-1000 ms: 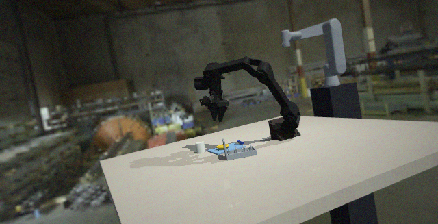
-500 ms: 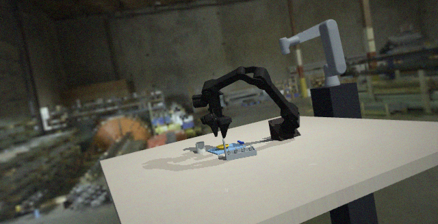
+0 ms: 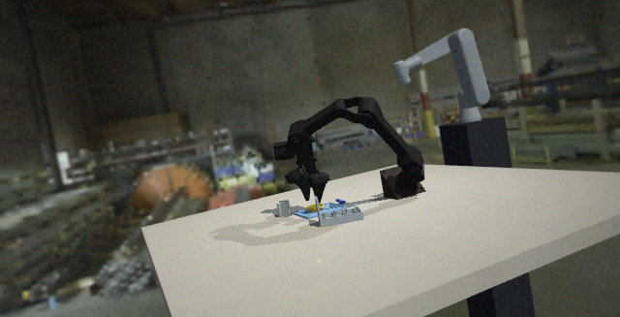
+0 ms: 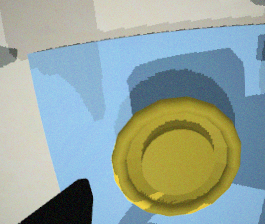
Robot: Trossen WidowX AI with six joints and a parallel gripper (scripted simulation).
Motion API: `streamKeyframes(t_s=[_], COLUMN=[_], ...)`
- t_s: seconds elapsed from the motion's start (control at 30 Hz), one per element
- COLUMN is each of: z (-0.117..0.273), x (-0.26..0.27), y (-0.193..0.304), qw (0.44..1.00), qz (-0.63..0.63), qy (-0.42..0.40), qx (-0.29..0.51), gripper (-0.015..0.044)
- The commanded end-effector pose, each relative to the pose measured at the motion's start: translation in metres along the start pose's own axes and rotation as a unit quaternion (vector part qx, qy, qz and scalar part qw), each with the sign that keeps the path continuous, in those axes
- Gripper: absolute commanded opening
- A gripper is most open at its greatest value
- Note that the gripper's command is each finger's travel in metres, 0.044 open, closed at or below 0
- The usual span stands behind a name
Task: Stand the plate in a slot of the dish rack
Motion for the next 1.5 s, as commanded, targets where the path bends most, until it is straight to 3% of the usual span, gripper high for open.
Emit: streamKeyframes(t_s=[0.0, 0.47, 0.53, 0.73, 1.1, 1.47], z=[-0.009, -0.029, -0.029, -0.029, -0.029, 0.012], x=[0.001, 0.001, 0.001, 0.001, 0.001, -0.003], y=[0.001, 0.004, 0.004, 0.004, 0.004, -0.002], qw=[1.0, 1.0, 1.0, 1.0, 1.0, 1.0], qz=[-0.001, -0.001, -0.001, -0.001, -0.001, -0.001], qy=[-0.002, -0.003, -0.003, -0.003, -0.003, 0.003], qx=[0.003, 0.003, 0.003, 0.003, 0.003, -0.004], gripper=[0.04, 0.04, 0.0348, 0.0348, 0.0274, 0.0])
Point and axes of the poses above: the point midway between the two fingers, 35 mm back from their tips, its own z axis back along the fingers, its own x axis across the jaws, y = z × x, the point moved 2 cm from there along z, back along the fingers, and after that the axes turned 14 degrees about -z, right-handed, at the moved point
